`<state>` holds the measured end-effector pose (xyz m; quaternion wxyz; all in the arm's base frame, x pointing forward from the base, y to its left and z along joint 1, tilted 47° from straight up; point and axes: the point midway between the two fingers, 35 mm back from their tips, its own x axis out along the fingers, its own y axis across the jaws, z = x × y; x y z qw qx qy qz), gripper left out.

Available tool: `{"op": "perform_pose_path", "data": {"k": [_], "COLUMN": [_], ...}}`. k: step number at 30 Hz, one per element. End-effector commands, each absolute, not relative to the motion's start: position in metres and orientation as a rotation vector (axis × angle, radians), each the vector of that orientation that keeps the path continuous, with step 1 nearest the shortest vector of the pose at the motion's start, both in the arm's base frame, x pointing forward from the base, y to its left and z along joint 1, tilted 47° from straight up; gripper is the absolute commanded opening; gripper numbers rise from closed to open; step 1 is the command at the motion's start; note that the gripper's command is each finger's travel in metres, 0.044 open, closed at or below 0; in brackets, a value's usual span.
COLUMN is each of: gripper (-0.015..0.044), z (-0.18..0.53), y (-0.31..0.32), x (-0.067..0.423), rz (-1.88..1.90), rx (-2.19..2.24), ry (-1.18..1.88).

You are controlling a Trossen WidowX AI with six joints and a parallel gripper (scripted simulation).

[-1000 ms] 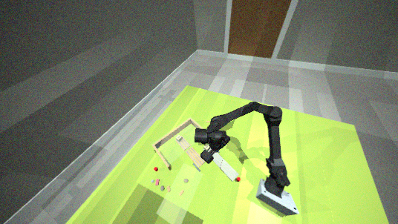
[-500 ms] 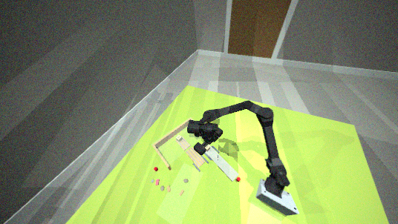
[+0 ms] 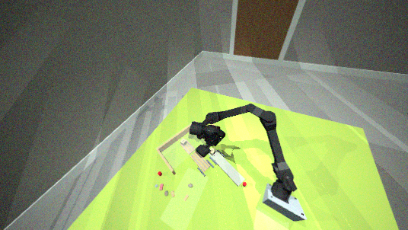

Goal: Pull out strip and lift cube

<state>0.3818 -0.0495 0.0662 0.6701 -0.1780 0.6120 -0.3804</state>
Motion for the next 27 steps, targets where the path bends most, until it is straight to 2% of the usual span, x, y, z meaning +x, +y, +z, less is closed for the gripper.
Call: {"op": "perform_pose_path", "data": {"k": [1,25,27], "gripper": [0.025,0.025,0.0198], "z": [0.061,0.037,0.039], "y": [-0.054,-0.081,-0.079], "x": [0.382,0.38,0.38], "rz": [-0.856,-0.858,-0.86], "rx": [-0.412,-0.414,-0.403], "ry": [1.381,1.38,1.38]}}
